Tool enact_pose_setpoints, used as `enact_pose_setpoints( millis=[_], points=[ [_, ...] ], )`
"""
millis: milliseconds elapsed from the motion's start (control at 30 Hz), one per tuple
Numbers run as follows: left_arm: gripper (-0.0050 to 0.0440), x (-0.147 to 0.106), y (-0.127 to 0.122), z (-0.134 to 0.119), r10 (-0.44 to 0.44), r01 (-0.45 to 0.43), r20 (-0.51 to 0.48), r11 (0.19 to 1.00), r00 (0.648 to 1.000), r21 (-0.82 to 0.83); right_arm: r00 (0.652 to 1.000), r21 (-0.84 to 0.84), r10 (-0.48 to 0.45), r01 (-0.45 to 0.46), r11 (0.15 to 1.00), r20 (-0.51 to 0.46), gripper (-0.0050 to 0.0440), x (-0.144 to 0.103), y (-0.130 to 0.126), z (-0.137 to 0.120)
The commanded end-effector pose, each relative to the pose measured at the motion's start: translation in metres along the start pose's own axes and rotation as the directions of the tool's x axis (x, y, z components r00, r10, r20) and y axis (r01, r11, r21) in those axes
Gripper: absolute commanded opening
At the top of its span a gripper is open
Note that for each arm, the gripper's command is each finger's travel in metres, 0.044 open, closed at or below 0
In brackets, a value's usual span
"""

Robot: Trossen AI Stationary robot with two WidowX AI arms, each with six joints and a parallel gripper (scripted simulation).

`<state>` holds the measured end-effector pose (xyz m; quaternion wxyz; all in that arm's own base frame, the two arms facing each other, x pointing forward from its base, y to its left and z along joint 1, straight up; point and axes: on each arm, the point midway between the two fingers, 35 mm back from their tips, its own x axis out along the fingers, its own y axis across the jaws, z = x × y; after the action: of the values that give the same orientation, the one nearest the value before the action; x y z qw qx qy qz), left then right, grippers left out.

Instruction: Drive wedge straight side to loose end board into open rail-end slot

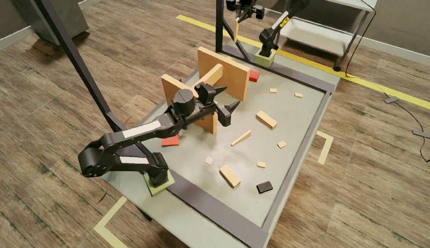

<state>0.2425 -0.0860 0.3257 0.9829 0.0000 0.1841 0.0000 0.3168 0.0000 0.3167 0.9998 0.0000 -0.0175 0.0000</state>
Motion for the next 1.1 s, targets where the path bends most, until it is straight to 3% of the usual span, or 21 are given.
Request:
enact_pose_setpoints(
  millis=[0,267,400,600,767,1067],
  points=[
    [-0.0005,-0.002,0.001,0.004,-0.003,0.003,0.010,1.000,1.000,-0.007,1.000,0.000,0.000,0.000,1.000,0.015,0.0400,-0.001,0.000,0.006],
    [-0.0050,-0.002,0.001,0.004,-0.003,0.003,0.010,1.000,1.000,-0.007,1.000,0.000,0.000,0.000,1.000,0.015,0.0400,-0.001,0.000,0.006],
    [-0.0050,-0.002,0.001,0.004,-0.003,0.003,0.010,1.000,1.000,-0.007,1.000,0.000,0.000,0.000,1.000,0.015,0.0400,-0.001,0.000,0.006],
    [-0.0050,0.014,-0.036,-0.006,-0.061,0.083,-0.127,0.980,0.990,0.181,1.000,0.000,0.000,0.000,1.000,0.015,0.0400,-0.001,0.000,0.006],
    [-0.0050,0.018,-0.045,-0.012,-0.070,0.111,-0.171,0.965,0.983,0.238,1.000,0.000,0.000,0.000,1.000,0.015,0.0400,-0.001,0.000,0.006],
    [-0.0050,0.037,-0.101,-0.050,-0.087,0.312,-0.423,0.808,0.902,0.500,1.000,0.000,0.000,0.000,1.000,0.015,0.0400,-0.001,0.000,0.006]
  ],
)
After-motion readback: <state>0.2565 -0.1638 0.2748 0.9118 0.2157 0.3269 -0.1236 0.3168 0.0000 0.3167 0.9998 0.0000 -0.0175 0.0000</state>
